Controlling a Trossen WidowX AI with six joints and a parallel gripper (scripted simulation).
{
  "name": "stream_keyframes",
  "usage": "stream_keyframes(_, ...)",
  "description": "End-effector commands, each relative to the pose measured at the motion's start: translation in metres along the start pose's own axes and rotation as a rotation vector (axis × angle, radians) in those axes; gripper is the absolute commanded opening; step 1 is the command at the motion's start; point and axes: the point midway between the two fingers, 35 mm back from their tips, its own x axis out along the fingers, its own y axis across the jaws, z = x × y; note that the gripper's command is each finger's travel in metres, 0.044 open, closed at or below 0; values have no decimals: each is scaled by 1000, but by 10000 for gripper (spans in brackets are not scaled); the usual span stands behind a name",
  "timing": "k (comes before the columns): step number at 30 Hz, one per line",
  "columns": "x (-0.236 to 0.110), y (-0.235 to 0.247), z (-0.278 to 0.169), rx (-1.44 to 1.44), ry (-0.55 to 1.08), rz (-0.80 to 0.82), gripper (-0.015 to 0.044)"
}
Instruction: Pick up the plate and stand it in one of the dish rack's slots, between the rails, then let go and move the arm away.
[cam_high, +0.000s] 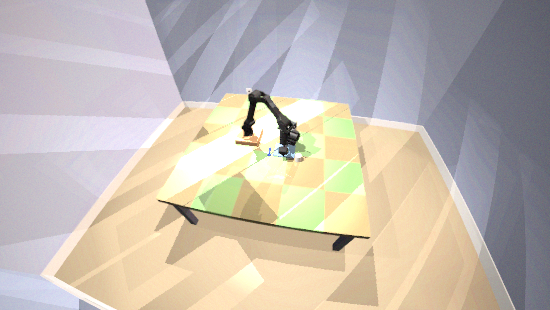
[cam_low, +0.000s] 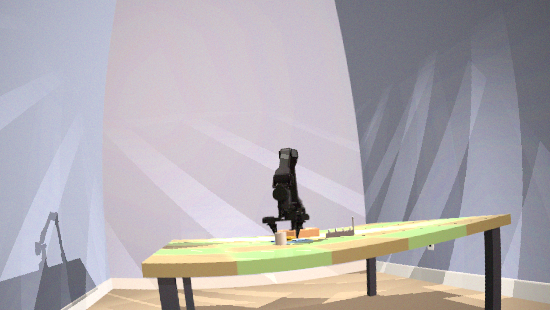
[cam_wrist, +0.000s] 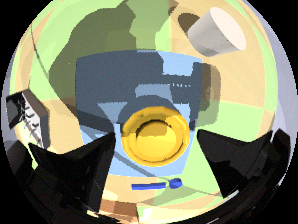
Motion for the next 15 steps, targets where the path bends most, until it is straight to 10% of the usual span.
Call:
stream_keyframes(1, 6, 2, -3, 4, 9, 7, 400)
stream_keyframes(15, 6, 2, -3, 4, 9, 7, 312)
